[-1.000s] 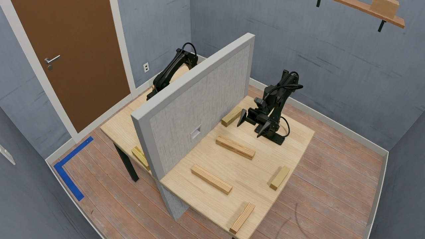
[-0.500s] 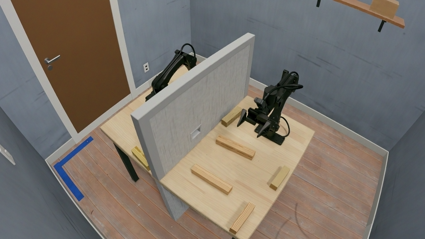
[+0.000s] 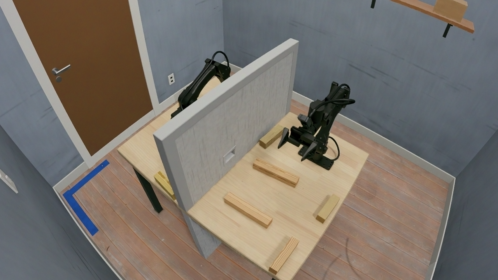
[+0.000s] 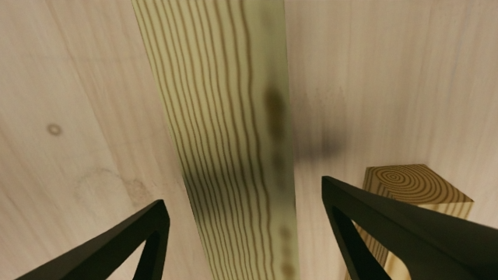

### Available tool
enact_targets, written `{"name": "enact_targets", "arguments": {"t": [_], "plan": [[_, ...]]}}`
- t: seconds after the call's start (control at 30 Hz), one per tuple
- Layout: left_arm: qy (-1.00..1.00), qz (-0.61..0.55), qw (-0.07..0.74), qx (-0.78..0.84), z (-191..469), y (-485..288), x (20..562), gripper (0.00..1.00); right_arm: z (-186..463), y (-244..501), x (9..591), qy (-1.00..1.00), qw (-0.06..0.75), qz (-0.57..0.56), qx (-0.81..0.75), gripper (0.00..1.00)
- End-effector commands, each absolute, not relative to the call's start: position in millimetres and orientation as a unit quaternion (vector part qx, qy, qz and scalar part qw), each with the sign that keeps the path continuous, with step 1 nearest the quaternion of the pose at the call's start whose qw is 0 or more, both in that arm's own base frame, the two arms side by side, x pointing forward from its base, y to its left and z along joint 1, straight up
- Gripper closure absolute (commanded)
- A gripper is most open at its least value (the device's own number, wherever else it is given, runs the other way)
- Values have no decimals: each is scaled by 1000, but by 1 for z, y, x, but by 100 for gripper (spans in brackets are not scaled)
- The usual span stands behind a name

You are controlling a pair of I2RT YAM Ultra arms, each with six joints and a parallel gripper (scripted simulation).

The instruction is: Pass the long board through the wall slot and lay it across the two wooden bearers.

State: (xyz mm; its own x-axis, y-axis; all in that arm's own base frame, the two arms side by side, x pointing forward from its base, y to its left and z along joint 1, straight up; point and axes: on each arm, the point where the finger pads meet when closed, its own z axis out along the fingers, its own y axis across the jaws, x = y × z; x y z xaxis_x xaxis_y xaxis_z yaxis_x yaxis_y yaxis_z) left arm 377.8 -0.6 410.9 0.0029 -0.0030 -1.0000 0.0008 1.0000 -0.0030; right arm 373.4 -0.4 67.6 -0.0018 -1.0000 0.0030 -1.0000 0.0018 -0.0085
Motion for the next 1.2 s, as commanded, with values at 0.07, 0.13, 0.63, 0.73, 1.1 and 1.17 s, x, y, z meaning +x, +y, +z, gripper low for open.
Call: {"name": "enact_targets", "arguments": {"t": [0.07, 0.13, 0.63, 0.73, 1.1, 1.17], "plan": [[682, -1, 731, -9, 441, 2, 363, 0, 67, 2, 380, 709, 22, -16, -705, 19], [682, -1, 731, -9, 441, 2, 363, 0, 70, 4, 382, 706, 29, -22, -707, 19], [682, -1, 731, -9, 441, 2, 363, 0, 43, -2, 382, 712, 24, -16, -701, 19], [682, -1, 731, -9, 441, 2, 363, 0, 23, -4, 375, 717, 9, 1, -697, 19], [682, -1, 731, -9, 441, 2, 363, 0, 34, 2, 383, 711, 24, -14, -703, 19], [682, -1, 731, -9, 441, 2, 363, 0, 44, 4, 384, 709, 27, -17, -704, 19]]}}
